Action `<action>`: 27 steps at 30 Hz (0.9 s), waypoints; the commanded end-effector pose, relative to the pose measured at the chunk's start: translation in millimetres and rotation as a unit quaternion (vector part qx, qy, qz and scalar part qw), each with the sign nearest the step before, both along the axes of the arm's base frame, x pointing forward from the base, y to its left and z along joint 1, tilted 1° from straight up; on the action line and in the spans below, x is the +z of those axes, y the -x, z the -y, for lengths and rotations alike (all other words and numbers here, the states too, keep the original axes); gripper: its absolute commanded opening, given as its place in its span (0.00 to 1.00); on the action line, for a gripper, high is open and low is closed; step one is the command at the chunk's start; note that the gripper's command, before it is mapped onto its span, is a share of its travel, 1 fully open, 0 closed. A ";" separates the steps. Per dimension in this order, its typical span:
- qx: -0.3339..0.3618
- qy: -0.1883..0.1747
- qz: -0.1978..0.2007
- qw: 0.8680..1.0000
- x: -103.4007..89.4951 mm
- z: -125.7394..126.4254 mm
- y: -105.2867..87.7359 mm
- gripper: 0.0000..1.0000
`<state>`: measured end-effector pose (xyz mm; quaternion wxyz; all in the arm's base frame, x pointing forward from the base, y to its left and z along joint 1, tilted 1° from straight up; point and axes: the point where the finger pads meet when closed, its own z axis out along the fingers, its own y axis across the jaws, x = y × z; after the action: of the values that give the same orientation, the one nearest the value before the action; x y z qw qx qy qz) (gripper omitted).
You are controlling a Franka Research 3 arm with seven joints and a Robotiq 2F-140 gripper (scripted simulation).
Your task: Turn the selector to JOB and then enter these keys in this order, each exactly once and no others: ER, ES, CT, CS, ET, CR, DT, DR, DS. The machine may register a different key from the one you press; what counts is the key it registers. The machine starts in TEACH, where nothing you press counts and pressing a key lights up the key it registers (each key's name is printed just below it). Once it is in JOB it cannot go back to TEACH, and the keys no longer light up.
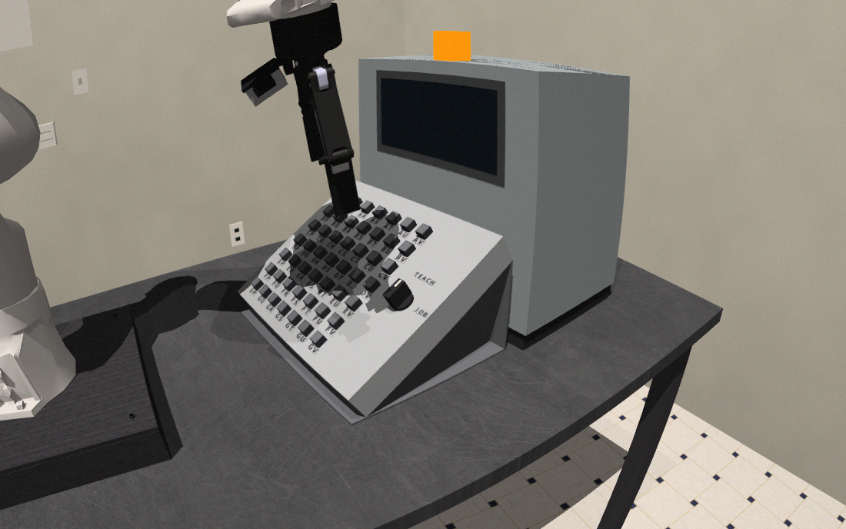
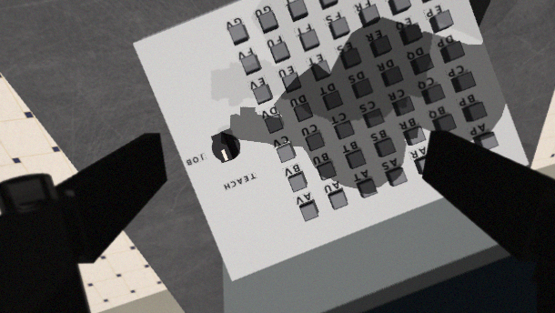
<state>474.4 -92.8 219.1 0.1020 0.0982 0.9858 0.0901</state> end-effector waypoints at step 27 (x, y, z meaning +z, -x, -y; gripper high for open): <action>-0.294 -0.088 0.029 0.951 -16.4 -45.4 11.4 1.00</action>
<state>459.7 -48.2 201.0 0.1360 0.3211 0.9269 0.1387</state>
